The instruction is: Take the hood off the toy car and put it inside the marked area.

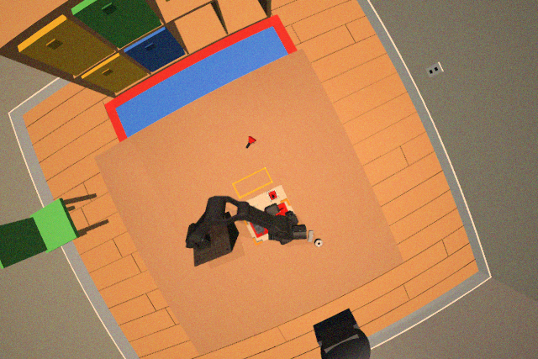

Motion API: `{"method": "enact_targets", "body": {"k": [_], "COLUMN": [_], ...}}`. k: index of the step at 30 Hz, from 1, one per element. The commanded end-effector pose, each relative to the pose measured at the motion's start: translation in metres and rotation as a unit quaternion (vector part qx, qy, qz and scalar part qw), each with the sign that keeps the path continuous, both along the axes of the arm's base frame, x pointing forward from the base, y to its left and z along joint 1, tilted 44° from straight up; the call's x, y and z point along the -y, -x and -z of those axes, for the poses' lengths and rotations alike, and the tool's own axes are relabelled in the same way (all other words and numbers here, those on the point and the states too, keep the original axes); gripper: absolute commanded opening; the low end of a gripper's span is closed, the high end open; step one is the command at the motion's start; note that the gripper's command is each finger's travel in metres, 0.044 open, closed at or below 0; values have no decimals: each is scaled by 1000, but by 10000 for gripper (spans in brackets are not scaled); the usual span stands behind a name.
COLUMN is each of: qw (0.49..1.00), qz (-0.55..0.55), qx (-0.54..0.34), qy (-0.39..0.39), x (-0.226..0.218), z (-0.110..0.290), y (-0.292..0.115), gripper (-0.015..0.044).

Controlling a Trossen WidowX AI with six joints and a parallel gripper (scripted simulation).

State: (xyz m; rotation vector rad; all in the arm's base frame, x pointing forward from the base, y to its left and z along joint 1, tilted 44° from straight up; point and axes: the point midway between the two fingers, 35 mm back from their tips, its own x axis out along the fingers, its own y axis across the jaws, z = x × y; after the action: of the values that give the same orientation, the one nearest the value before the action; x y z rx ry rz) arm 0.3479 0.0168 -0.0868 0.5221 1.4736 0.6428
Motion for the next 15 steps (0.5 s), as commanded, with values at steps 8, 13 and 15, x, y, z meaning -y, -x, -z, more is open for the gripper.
{"method": "enact_targets", "body": {"k": [8, 13, 15], "qw": [1000, 1000, 1000], "qz": [0, 0, 0], "qx": [0, 0, 0], "qy": [0, 0, 0], "x": [1, 3, 4], "z": [-1, -3, -4], "y": [0, 0, 0], "gripper": [216, 85, 32]}}
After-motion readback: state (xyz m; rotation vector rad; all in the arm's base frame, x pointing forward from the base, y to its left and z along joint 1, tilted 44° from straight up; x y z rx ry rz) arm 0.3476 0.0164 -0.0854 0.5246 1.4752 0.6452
